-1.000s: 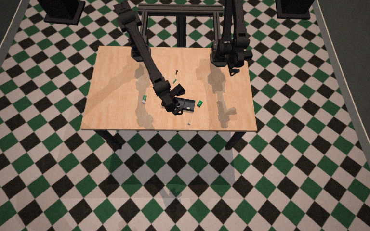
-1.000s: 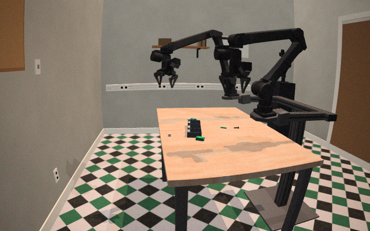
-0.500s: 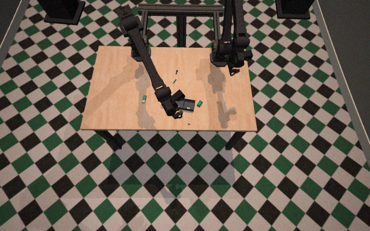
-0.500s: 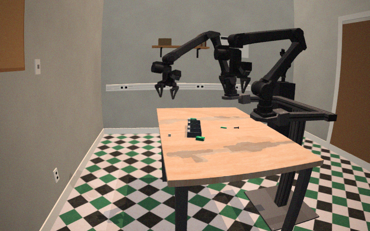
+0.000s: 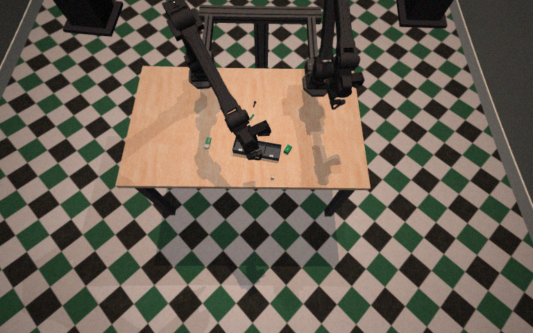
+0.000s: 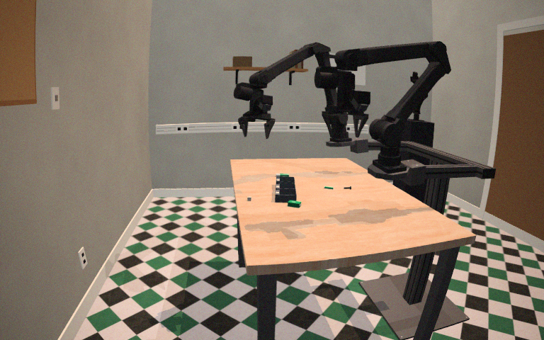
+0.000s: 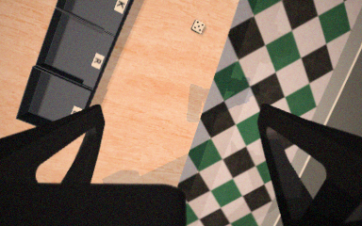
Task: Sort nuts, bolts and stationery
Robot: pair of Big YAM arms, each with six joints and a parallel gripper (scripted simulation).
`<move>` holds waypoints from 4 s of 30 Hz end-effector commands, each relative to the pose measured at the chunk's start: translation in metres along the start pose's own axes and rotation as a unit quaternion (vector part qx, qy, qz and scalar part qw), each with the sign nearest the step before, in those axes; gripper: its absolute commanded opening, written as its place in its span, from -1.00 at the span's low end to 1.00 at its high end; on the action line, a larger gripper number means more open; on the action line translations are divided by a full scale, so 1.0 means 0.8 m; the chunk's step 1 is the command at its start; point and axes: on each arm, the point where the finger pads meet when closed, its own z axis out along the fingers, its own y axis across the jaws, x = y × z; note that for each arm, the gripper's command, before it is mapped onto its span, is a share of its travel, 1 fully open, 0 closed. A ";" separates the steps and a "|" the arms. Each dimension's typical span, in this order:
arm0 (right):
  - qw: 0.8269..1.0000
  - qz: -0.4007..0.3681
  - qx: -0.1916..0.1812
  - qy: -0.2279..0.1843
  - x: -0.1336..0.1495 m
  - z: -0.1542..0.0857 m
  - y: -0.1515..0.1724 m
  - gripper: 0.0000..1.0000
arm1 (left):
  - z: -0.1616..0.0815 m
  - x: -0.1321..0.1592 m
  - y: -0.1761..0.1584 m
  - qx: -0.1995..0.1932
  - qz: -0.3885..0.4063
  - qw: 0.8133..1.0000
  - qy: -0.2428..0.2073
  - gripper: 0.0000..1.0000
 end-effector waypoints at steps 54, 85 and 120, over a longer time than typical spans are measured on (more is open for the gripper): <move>0.730 0.670 0.040 0.128 -0.001 -0.016 0.263 1.00 | -0.003 -0.002 0.002 0.002 -0.008 1.000 0.001 1.00; 0.570 0.804 0.091 0.144 0.020 -0.017 0.306 1.00 | -0.003 -0.002 0.002 0.002 -0.008 1.000 0.001 1.00; 0.580 0.798 0.091 0.132 0.013 -0.021 0.298 1.00 | -0.003 -0.002 0.002 0.002 -0.008 1.000 0.001 1.00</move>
